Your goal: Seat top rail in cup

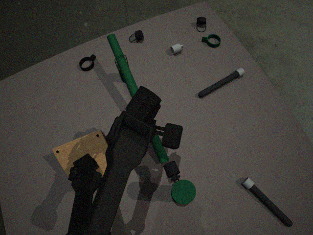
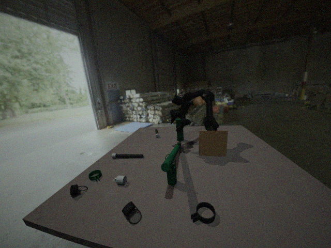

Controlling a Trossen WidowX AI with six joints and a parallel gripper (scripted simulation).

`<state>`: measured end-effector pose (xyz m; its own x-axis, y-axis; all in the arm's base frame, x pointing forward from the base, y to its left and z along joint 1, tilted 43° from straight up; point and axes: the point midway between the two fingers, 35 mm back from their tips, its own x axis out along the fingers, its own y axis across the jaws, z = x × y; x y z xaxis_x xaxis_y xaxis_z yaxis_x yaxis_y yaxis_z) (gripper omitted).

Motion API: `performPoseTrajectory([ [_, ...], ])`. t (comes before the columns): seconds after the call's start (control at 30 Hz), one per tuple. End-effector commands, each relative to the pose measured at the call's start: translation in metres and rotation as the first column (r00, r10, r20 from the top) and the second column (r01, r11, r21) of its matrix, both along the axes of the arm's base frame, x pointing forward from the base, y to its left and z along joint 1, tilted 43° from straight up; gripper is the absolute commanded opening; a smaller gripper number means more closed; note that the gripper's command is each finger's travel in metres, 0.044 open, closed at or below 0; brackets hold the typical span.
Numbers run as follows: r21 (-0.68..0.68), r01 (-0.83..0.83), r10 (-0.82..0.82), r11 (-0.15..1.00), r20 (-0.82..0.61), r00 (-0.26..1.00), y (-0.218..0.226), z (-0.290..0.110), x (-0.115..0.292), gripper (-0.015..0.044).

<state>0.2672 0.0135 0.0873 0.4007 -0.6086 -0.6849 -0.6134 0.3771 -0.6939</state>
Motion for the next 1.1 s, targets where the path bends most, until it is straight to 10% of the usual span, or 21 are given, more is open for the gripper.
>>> performPoseTrajectory([
  [0.0,0.274,0.320,-0.390,0.907,0.261,0.883,0.060,-0.006,-0.005,0.0440],
  [0.73,0.325,0.378,-0.472,0.867,0.295,0.831,0.074,-0.010,-0.008,0.0440],
  [1.07,-0.076,0.066,-0.089,0.995,-0.352,0.932,0.041,-0.055,0.003,0.0440],
])
